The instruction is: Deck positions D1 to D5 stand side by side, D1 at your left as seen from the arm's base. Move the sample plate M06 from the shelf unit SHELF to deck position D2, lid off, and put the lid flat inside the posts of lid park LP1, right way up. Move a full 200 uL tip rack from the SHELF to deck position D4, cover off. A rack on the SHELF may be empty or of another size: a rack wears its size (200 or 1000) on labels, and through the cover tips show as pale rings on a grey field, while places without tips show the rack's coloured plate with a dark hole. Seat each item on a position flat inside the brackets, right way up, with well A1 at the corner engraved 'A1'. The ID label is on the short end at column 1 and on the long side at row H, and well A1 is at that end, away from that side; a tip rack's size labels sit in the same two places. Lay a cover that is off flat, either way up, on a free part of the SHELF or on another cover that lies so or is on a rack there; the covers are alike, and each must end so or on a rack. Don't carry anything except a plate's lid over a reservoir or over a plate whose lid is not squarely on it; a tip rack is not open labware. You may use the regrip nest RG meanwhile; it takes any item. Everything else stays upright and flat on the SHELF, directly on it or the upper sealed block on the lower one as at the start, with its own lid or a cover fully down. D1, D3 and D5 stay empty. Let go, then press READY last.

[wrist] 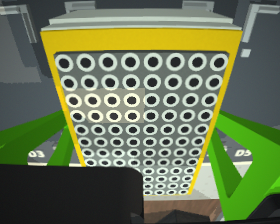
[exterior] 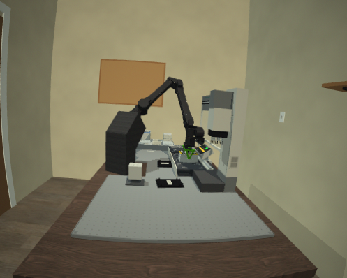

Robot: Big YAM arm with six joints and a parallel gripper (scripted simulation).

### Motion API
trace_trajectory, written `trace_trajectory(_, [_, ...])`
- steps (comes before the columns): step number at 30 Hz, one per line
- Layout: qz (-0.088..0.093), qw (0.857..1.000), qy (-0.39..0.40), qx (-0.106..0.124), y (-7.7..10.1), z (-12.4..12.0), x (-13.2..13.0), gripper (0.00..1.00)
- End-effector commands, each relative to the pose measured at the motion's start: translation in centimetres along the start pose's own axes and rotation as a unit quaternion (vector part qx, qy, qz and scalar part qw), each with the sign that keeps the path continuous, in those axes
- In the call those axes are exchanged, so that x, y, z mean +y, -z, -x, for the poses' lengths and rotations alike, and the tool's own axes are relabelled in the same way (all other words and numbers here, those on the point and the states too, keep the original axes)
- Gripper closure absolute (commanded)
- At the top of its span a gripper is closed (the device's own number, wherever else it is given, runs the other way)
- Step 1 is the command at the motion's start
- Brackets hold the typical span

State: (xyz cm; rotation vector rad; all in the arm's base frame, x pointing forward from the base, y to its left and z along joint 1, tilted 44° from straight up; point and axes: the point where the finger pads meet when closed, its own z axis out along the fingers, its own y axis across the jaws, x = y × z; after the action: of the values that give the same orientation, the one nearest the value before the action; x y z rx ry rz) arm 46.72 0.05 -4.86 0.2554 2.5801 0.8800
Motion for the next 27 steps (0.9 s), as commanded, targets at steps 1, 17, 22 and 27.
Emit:
trace_trajectory(1, [-0.001, 1.000, 0.003, -0.011, 0.4, 0.8, 0.0, 0.00])
trace_trajectory(17, [-0.003, 1.000, 0.001, -0.015, 2.3, 0.8, -0.3, 0.00])
trace_trajectory(22, [-0.003, 1.000, 0.004, -0.019, 2.9, 1.4, -0.2, 0.00])
trace_trajectory(27, [-0.003, 1.000, 0.001, -0.015, 3.6, 0.8, -0.3, 0.00])
